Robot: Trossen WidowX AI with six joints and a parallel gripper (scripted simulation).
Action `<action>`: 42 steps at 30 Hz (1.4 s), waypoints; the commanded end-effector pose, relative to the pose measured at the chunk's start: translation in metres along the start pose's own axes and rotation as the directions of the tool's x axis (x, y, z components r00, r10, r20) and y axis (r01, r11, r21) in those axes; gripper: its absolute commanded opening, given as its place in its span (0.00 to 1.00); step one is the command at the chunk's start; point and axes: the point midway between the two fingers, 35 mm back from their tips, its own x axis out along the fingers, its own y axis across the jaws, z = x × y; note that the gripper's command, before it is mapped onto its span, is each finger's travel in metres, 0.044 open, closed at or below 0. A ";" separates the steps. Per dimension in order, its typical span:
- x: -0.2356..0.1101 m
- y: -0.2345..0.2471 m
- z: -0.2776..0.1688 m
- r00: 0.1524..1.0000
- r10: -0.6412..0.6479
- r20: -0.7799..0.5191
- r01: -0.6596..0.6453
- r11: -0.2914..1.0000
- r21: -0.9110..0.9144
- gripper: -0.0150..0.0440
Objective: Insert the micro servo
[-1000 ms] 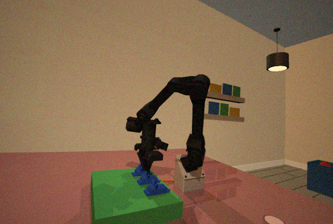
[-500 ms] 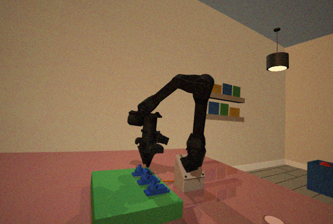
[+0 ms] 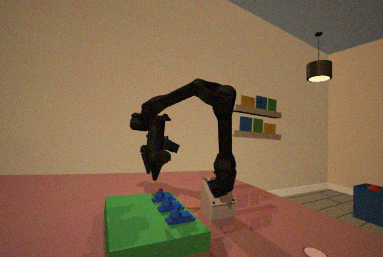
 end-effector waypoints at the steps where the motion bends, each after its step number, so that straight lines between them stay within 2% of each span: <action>1: -0.019 -0.005 -0.034 1.000 -0.008 0.003 0.008 1.000 0.000 1.00; 7: -0.028 -0.007 -0.045 1.000 -0.008 0.004 0.008 1.000 0.000 1.00; 14: -0.073 -0.007 -0.035 1.000 0.004 -0.002 -0.004 1.000 -0.013 1.00; 42: -0.073 -0.007 -0.035 1.000 0.004 -0.002 -0.004 1.000 -0.013 1.00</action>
